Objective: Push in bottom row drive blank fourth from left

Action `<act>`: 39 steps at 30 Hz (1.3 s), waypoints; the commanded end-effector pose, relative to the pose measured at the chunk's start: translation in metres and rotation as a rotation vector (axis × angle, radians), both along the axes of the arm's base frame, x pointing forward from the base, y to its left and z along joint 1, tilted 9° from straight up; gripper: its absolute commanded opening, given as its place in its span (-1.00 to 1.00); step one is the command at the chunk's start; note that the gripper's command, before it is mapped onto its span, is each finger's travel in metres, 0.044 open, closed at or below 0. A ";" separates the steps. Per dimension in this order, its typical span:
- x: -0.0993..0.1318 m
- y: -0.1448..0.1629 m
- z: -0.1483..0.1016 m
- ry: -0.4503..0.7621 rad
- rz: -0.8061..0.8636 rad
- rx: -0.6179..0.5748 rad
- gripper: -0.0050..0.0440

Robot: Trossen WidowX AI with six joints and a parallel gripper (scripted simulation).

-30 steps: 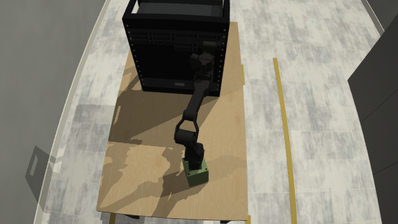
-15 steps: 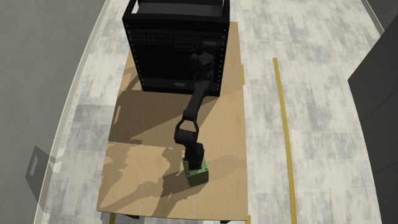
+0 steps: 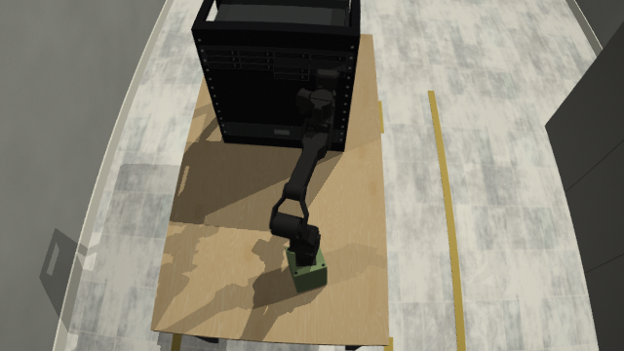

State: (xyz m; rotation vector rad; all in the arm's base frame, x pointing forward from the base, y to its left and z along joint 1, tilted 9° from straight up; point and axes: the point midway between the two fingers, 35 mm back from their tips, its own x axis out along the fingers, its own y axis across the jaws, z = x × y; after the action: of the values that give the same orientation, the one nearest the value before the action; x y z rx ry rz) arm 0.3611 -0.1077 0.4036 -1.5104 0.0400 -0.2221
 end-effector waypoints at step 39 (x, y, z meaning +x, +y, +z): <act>-0.049 0.009 0.005 -0.027 0.001 -0.011 -1.00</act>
State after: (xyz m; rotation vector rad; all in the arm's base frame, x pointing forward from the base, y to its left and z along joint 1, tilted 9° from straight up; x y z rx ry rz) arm 0.3169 -0.1001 0.4034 -1.5173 0.0308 -0.2317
